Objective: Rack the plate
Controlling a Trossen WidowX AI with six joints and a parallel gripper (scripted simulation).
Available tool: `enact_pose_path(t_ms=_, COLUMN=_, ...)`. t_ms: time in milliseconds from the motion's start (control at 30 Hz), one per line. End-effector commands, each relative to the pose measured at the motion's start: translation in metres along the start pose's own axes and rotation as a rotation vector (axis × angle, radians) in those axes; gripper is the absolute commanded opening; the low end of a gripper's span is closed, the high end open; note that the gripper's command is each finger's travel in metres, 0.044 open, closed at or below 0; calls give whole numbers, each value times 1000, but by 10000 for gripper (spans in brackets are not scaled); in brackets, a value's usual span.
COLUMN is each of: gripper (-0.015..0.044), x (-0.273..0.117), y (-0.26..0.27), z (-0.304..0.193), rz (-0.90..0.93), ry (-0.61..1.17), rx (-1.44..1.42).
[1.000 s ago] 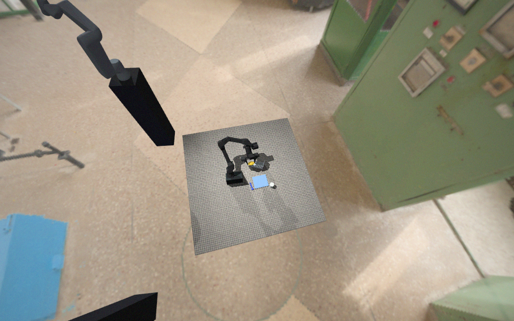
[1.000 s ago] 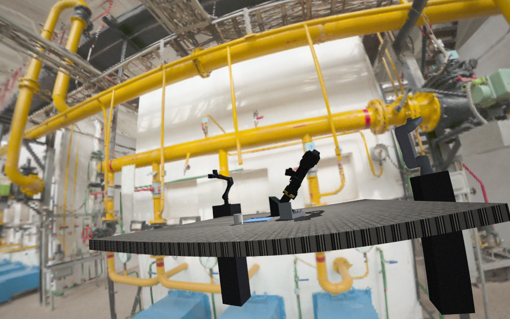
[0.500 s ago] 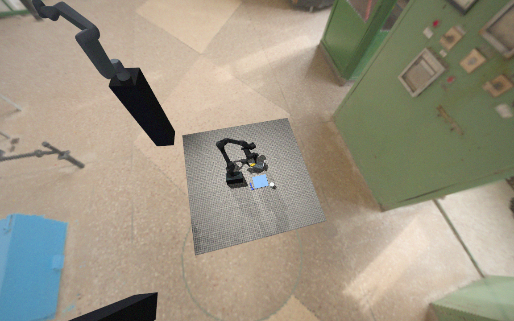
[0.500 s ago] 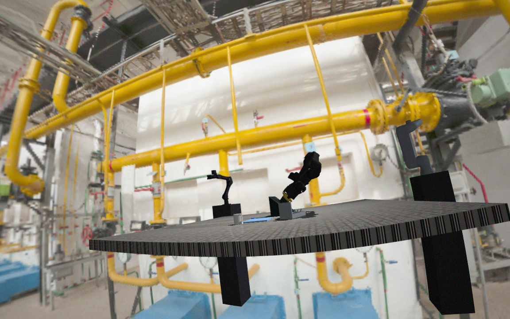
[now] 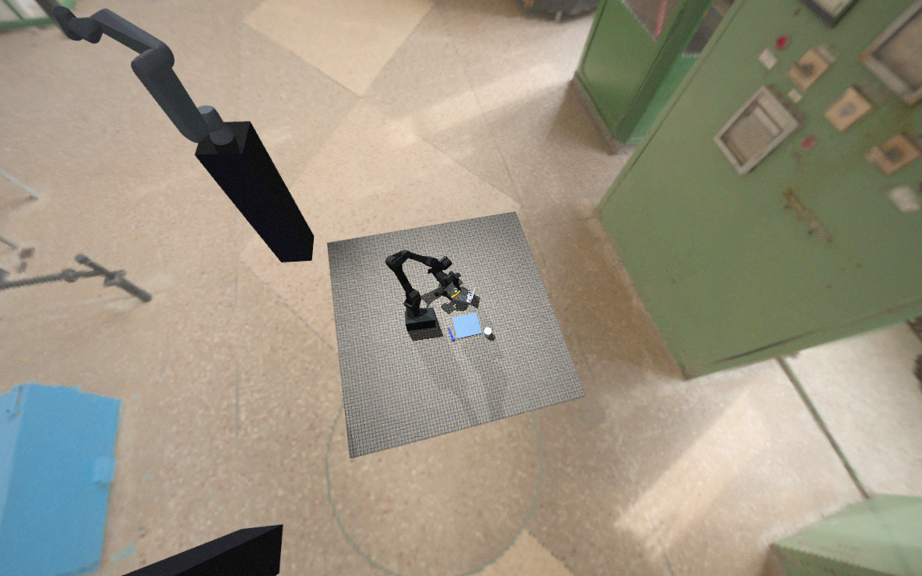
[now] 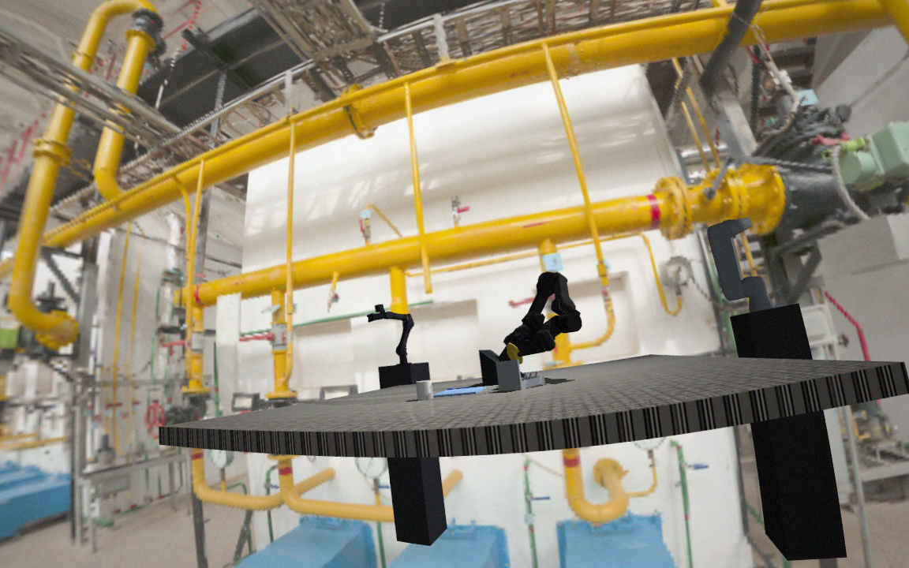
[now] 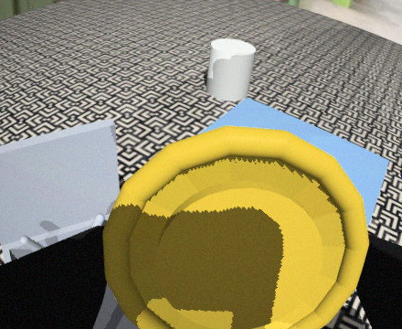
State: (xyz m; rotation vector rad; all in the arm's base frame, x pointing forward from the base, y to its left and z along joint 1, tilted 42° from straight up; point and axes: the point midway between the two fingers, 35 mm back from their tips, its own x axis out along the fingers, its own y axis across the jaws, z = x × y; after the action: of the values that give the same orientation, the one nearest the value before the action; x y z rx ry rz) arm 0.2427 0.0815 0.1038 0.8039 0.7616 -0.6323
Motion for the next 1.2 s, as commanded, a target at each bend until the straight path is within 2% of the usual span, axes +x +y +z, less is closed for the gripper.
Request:
enact_pose_path(t_ms=0, gripper=0, x=-1, y=1, z=-3, rz=53, ry=-60, rx=-34)
enact_pose_path(t_ms=967, gripper=0, x=-41, y=4, z=-27, rz=494, ry=-406, rx=-72)
enact_pose_path(t_ms=1167, gripper=0, x=-44, y=3, z=-28, rz=516, ry=-420, rx=-66)
